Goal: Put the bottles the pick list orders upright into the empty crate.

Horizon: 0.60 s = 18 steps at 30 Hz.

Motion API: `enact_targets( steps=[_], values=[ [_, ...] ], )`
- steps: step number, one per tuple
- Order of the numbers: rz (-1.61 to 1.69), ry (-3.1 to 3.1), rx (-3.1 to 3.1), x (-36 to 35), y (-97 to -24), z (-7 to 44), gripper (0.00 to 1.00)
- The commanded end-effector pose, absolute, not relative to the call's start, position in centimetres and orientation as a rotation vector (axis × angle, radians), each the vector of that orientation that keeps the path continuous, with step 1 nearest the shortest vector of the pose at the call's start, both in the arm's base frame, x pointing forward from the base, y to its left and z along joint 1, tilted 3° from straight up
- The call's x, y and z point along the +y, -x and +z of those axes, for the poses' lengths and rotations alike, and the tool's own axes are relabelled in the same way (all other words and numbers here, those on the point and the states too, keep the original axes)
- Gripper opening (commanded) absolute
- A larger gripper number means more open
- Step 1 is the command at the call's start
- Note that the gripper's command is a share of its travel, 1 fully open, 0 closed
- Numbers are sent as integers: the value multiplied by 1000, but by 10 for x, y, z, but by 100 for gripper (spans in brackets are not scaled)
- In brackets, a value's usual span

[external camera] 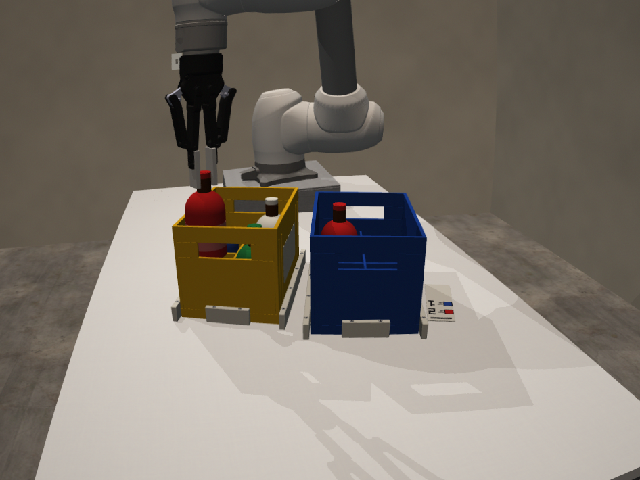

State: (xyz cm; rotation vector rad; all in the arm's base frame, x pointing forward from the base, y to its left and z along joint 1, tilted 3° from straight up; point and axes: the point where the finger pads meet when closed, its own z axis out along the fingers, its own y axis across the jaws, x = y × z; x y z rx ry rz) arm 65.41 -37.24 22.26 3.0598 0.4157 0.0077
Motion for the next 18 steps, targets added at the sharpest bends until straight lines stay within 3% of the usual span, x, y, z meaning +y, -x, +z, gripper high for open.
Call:
enact_targets(
  steps=[1,18],
  values=[
    [8,-3060,416,-372,-654,225,0],
    [8,-3060,416,-371,-654,250,0]
  ],
)
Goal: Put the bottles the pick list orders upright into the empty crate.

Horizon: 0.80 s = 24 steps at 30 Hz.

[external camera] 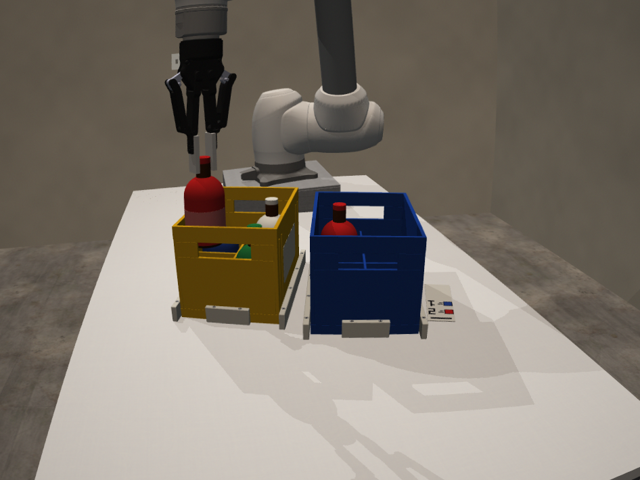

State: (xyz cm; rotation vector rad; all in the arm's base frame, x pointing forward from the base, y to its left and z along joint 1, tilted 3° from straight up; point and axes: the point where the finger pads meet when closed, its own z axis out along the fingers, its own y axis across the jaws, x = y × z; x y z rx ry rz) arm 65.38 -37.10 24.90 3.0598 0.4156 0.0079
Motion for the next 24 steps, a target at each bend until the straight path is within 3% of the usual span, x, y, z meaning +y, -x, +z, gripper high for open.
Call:
enact_targets(
  steps=[1,24],
  values=[
    [8,-3060,416,-371,-654,250,0],
    [8,-3060,416,-369,-653,285,0]
  ],
)
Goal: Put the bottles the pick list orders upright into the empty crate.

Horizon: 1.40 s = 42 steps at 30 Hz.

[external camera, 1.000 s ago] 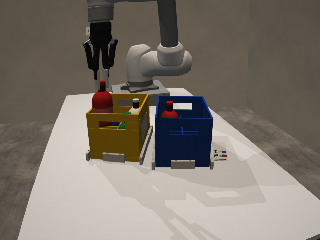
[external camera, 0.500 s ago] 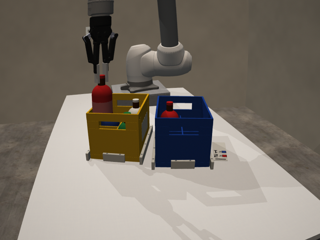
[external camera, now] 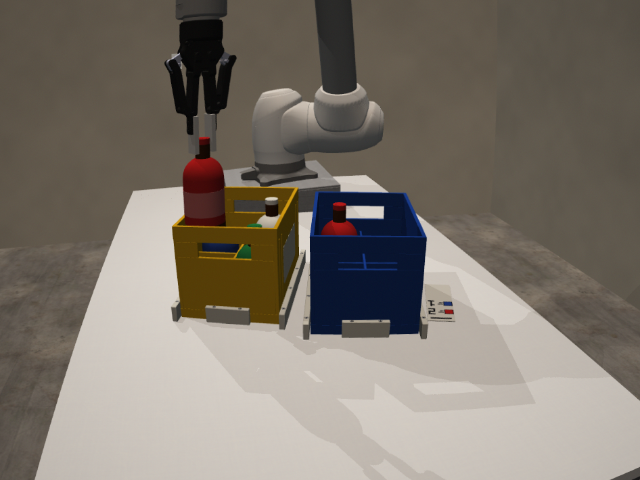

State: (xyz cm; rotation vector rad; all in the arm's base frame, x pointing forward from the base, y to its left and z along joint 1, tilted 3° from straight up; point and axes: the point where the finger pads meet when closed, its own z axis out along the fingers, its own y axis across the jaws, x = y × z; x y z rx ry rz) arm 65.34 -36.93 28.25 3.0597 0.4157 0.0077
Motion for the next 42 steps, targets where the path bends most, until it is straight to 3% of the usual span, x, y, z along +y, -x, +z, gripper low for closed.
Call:
enact_targets(
  steps=[1,42],
  values=[
    [8,-3060,416,-369,-653,286,0],
    [8,-3060,416,-331,-663,304,0]
  ],
)
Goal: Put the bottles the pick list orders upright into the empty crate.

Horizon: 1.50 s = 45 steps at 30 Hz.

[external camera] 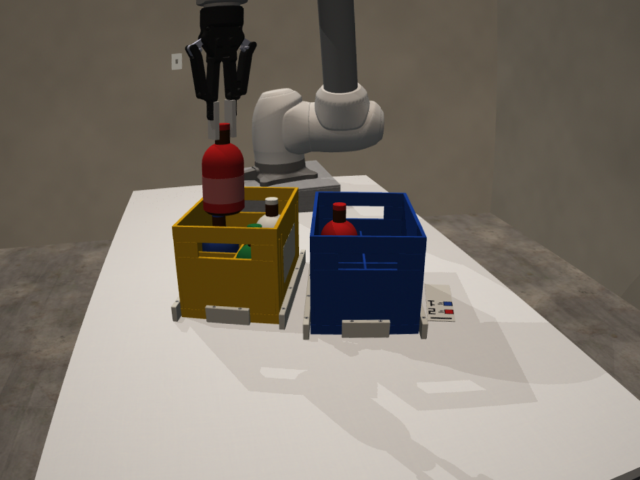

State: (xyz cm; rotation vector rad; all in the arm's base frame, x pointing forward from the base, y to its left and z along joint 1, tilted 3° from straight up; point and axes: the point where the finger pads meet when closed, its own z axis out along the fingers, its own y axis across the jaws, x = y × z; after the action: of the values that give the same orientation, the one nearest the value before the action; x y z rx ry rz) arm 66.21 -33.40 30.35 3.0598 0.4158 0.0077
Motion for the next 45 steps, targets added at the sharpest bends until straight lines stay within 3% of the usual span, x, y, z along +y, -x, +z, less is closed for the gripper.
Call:
enact_targets(
  steps=[1,45],
  values=[
    [8,-3060,416,-329,-663,303,0],
    [8,-3060,416,-256,-683,300,0]
  ],
)
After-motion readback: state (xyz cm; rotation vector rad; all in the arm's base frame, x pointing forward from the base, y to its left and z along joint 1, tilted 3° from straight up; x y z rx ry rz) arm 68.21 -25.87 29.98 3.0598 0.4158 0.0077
